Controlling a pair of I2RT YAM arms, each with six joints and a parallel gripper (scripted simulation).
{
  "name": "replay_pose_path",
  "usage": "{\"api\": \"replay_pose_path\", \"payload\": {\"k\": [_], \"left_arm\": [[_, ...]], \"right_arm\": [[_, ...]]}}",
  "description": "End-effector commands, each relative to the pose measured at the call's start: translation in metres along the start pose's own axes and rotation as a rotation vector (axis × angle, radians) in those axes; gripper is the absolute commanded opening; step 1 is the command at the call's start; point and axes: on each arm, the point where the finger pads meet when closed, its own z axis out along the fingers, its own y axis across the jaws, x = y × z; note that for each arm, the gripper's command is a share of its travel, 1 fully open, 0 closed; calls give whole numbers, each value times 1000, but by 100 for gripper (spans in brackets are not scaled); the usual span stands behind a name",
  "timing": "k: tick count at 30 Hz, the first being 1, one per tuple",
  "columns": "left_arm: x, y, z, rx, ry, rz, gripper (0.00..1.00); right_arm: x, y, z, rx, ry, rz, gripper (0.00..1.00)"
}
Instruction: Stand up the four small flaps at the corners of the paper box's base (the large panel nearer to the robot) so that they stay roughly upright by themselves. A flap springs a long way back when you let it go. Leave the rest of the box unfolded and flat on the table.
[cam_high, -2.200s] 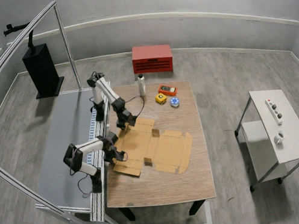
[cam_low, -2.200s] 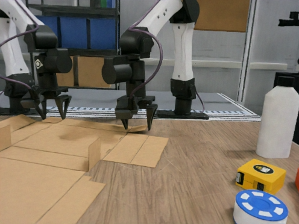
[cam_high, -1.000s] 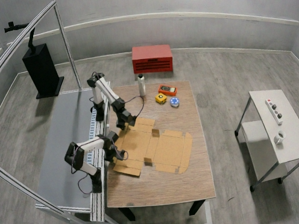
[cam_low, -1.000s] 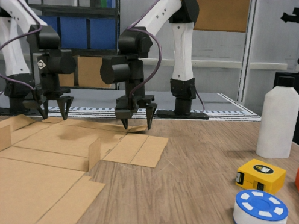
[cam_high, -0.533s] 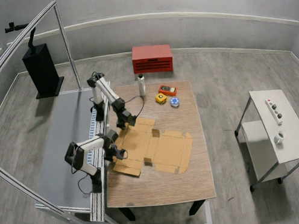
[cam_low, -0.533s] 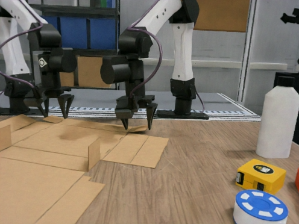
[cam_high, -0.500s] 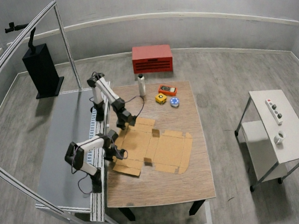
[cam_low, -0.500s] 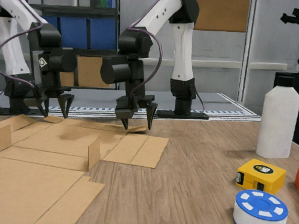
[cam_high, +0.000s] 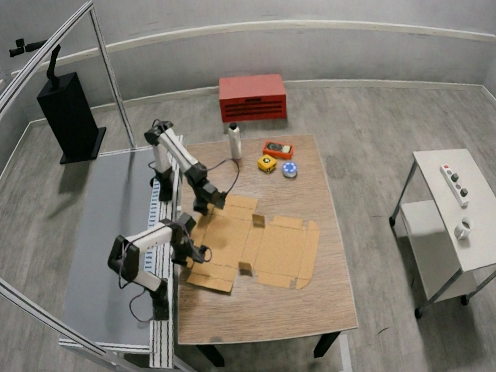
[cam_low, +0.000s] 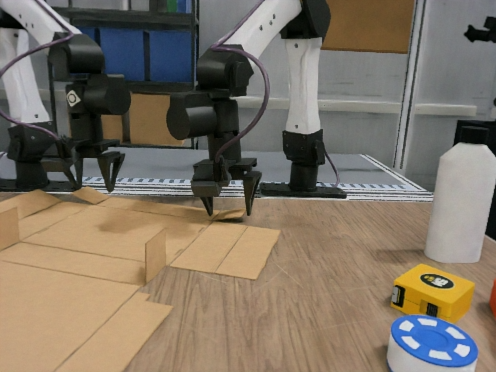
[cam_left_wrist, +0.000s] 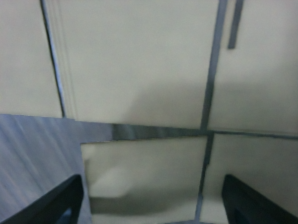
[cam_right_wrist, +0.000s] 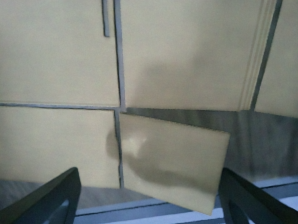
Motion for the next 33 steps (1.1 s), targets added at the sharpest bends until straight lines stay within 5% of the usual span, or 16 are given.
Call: {"api": "replay_pose_path", "payload": {"k": [1, 33], "left_arm": [[4, 0, 12, -26, 19, -2, 76], [4, 0, 12, -24, 20, -2, 76]], "right_arm": [[-1, 24, -10, -69, -5, 1, 76], [-1, 47, -38, -40, -11, 2, 76]]}}
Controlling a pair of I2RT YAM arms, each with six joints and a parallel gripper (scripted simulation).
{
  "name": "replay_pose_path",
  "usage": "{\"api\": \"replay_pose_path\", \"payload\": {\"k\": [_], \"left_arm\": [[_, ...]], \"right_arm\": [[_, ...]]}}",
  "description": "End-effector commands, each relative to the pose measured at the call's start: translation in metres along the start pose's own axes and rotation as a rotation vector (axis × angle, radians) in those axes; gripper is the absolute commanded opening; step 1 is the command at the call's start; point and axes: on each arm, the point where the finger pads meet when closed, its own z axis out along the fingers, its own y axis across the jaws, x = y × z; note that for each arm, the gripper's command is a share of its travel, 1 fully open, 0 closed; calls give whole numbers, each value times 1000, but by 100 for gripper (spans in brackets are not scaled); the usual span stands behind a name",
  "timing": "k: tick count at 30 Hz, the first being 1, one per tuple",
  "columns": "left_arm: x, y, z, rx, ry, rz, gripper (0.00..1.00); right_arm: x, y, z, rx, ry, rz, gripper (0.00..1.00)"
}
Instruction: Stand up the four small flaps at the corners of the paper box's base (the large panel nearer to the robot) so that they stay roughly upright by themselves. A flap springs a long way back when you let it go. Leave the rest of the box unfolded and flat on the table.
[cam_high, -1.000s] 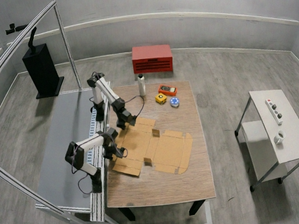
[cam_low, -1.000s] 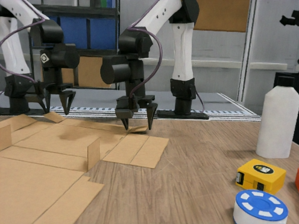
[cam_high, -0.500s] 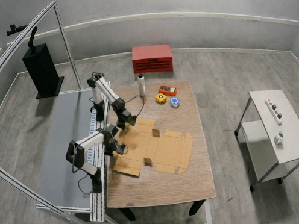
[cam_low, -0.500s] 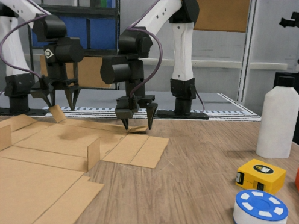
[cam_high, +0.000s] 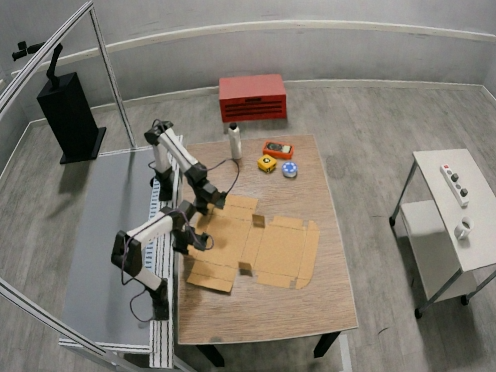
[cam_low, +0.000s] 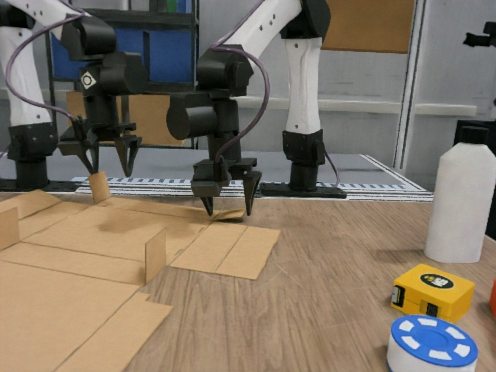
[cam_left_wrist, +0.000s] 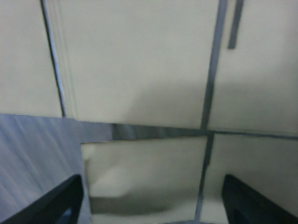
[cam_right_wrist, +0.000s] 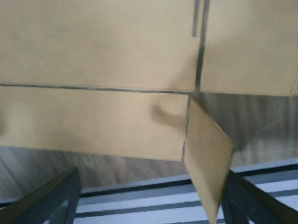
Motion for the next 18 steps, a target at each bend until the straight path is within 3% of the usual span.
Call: {"api": "replay_pose_path", "payload": {"k": [1, 15, 18], "left_arm": [[4, 0, 12, -23, 20, -2, 76], [4, 0, 12, -23, 20, -2, 76], [4, 0, 12, -23, 20, -2, 76]], "right_arm": [[0, 6, -8, 8, -6, 3, 76], [1, 21, -9, 9, -4, 3, 76], [2, 18, 9, 21, -1, 3, 71]]}}
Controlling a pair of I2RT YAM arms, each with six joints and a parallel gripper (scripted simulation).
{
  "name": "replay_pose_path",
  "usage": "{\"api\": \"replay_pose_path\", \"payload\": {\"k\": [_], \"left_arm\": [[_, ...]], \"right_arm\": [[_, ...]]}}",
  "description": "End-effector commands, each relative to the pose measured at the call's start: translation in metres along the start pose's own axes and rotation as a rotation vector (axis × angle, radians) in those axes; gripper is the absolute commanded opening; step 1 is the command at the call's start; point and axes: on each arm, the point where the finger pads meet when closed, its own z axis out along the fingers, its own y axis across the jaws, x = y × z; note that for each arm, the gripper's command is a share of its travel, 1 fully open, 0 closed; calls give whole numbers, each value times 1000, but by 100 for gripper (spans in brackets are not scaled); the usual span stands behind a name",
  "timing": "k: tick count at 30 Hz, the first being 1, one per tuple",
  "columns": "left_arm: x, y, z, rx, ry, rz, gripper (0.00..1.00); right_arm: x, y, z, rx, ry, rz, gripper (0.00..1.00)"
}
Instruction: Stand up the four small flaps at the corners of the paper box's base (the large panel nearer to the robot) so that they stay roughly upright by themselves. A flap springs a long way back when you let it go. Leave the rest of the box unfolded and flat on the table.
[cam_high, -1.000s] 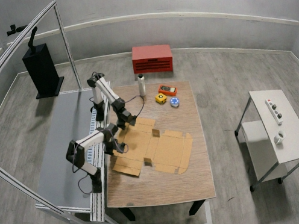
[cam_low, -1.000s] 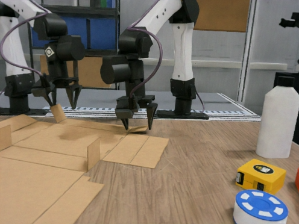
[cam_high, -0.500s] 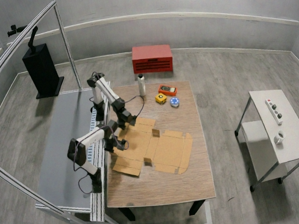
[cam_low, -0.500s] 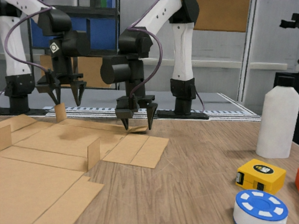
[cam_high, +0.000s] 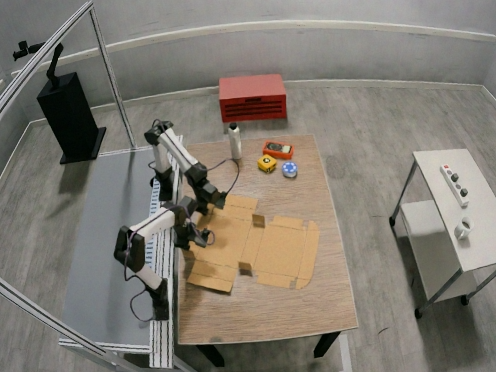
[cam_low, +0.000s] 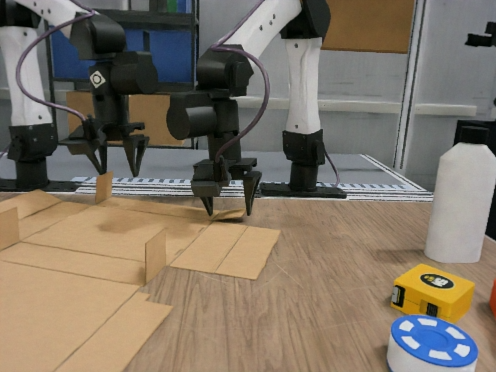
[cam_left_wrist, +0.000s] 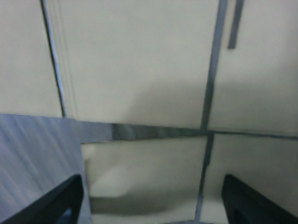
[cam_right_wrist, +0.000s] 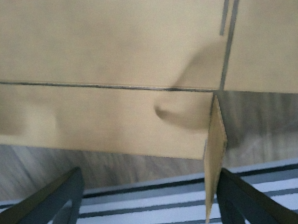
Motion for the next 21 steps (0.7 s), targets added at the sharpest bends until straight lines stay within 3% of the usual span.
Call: {"api": "replay_pose_path", "payload": {"k": [1, 5, 6, 11, 15, 21], "left_arm": [[4, 0, 12, -23, 20, -2, 76], [4, 0, 12, -23, 20, -2, 76], [4, 0, 12, -23, 20, -2, 76], [4, 0, 12, -23, 20, -2, 76], [4, 0, 12, -23, 20, -2, 76], [4, 0, 12, -23, 20, -2, 76]], "right_arm": [[1, 3, 9, 6, -5, 2, 70], [-1, 10, 3, -19, -11, 5, 67], [-3, 15, -9, -58, -21, 4, 65], [-2, 17, -3, -44, -17, 2, 58], [1, 3, 14, 9, -4, 1, 52], [-1, 14, 7, -29, -13, 1, 48]]}}
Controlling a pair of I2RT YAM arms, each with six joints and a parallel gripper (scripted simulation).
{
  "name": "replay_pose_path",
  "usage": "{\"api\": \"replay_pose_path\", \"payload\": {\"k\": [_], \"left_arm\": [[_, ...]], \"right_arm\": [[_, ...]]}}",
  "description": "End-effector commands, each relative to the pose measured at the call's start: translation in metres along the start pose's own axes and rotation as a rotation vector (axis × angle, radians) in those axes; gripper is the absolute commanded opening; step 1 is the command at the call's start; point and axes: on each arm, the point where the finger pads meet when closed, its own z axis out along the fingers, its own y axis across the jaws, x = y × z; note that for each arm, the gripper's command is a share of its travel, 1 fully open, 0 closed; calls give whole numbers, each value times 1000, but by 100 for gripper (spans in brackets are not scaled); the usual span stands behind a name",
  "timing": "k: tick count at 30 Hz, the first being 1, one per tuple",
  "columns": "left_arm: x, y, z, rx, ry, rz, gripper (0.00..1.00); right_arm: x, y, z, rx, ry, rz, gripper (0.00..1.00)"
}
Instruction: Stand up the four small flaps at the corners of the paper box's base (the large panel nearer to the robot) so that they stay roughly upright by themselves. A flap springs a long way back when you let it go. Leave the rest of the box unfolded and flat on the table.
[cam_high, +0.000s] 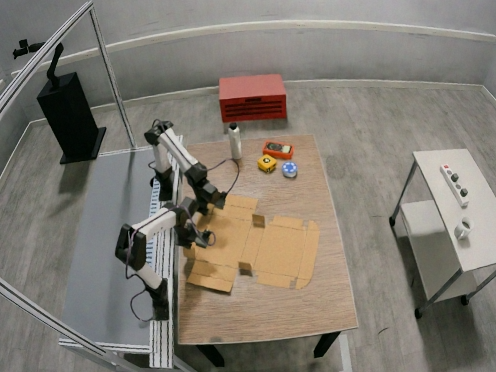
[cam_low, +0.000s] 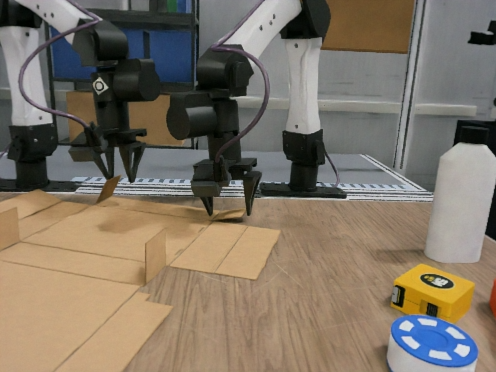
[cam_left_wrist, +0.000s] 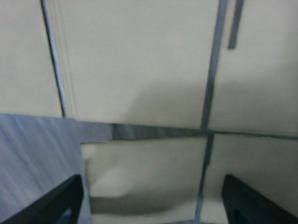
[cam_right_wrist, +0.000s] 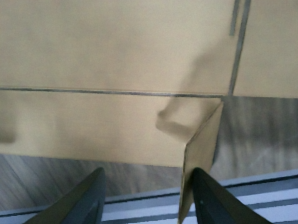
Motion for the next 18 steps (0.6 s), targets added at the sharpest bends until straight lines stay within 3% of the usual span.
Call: {"api": "replay_pose_path", "payload": {"k": [1, 7, 11, 18], "left_arm": [[4, 0, 12, -23, 20, -2, 76], [4, 0, 12, -23, 20, -2, 76], [4, 0, 12, -23, 20, -2, 76], [4, 0, 12, -23, 20, -2, 76]], "right_arm": [[-1, 12, -4, -34, -14, -3, 48], [-2, 14, -3, -45, -17, -1, 48], [2, 5, 13, 4, -6, -2, 48], [1, 10, 23, 0, -7, -2, 48]]}}
